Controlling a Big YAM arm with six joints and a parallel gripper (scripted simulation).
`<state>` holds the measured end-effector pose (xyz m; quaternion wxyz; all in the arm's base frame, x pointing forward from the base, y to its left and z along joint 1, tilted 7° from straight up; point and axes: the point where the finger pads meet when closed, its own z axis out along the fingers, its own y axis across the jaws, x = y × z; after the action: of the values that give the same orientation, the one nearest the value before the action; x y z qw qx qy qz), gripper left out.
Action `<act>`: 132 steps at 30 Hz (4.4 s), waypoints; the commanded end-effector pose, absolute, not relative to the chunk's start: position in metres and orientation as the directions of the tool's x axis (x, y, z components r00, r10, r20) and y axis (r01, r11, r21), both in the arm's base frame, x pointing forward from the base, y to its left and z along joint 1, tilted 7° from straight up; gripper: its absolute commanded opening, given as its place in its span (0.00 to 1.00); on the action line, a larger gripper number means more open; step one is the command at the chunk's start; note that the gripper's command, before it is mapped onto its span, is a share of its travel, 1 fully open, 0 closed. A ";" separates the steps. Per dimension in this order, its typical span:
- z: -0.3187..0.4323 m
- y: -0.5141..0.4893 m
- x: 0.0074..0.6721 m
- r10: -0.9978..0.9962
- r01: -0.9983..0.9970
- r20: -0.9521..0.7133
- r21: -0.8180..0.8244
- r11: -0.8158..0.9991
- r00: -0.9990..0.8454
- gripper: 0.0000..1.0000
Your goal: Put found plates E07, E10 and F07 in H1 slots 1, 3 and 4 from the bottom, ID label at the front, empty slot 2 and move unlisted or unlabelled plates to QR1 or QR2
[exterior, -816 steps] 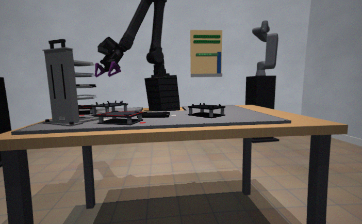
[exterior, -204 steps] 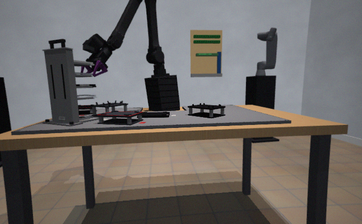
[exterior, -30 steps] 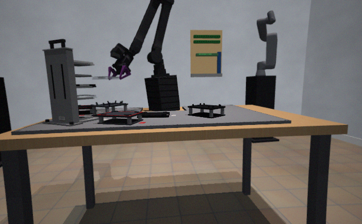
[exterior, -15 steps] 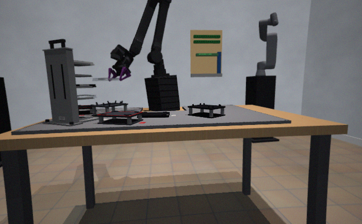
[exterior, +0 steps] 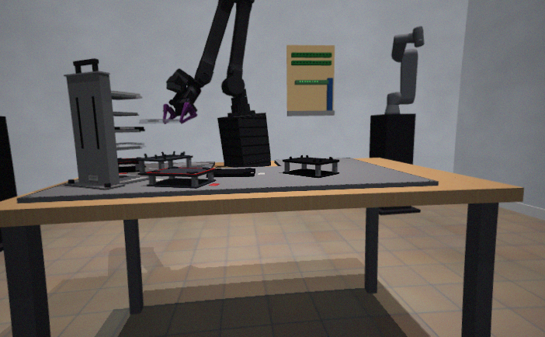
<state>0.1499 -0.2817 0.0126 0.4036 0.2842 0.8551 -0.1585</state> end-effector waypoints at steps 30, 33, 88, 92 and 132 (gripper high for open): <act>0.002 -0.284 0.154 0.333 0.604 -0.791 -0.057 0.795 -0.514 0.86; 0.001 -0.286 0.155 0.330 0.604 -0.792 -0.060 0.795 -0.513 0.86; -0.023 -0.288 0.155 0.337 0.608 -0.792 -0.054 0.792 -0.509 0.86; -0.024 -0.288 0.155 0.337 0.608 -0.792 -0.054 0.792 -0.509 0.86; -0.041 -0.293 0.157 0.335 0.610 -0.795 -0.054 0.791 -0.505 0.86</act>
<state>0.1518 -0.2847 -0.0448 0.4030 0.2830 0.8559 -0.1576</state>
